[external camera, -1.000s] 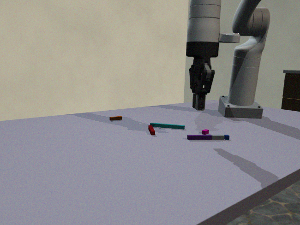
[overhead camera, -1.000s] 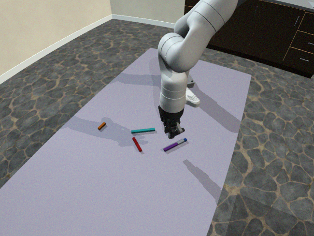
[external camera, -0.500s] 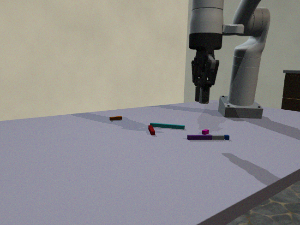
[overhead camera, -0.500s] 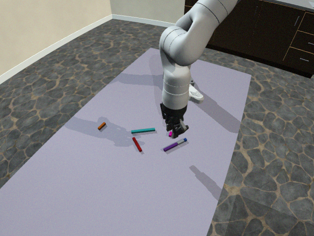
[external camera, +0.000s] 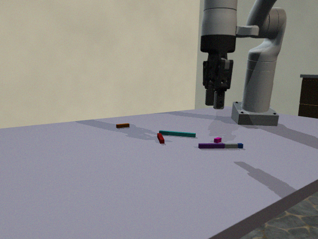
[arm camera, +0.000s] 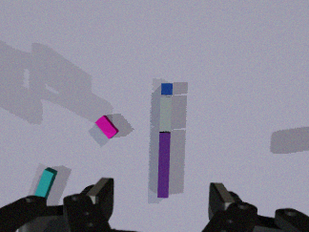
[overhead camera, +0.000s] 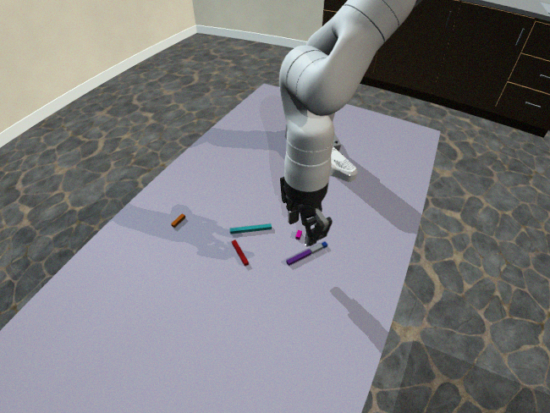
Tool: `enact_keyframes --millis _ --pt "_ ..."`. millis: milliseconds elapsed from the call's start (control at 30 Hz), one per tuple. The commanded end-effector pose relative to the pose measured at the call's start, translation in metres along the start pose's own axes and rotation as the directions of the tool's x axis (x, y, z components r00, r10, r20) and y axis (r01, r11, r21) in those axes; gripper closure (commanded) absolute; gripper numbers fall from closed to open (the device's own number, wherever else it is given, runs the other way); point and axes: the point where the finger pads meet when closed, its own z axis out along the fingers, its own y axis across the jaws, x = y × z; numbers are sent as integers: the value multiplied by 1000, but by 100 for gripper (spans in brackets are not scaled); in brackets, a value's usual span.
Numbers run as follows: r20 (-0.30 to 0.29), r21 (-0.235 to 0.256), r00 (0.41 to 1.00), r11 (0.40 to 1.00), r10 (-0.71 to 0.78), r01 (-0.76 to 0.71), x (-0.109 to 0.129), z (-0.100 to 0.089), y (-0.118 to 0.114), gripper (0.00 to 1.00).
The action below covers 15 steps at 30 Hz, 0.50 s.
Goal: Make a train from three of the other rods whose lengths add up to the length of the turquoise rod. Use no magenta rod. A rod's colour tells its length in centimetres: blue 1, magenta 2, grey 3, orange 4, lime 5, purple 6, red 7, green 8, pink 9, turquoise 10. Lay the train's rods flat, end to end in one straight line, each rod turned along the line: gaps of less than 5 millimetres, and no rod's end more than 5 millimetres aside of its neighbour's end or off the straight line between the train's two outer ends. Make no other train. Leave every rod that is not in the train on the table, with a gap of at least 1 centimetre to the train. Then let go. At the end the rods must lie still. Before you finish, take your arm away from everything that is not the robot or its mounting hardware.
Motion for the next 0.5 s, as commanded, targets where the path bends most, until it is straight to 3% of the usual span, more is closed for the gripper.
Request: enact_keyframes --millis 0,233,467 --pt "1 -1 1000 1000 0 0 0 -1 0 0" --pt "1 -1 1000 1000 0 0 0 -8 0 0" --pt "1 -1 1000 1000 0 0 0 -37 0 0"
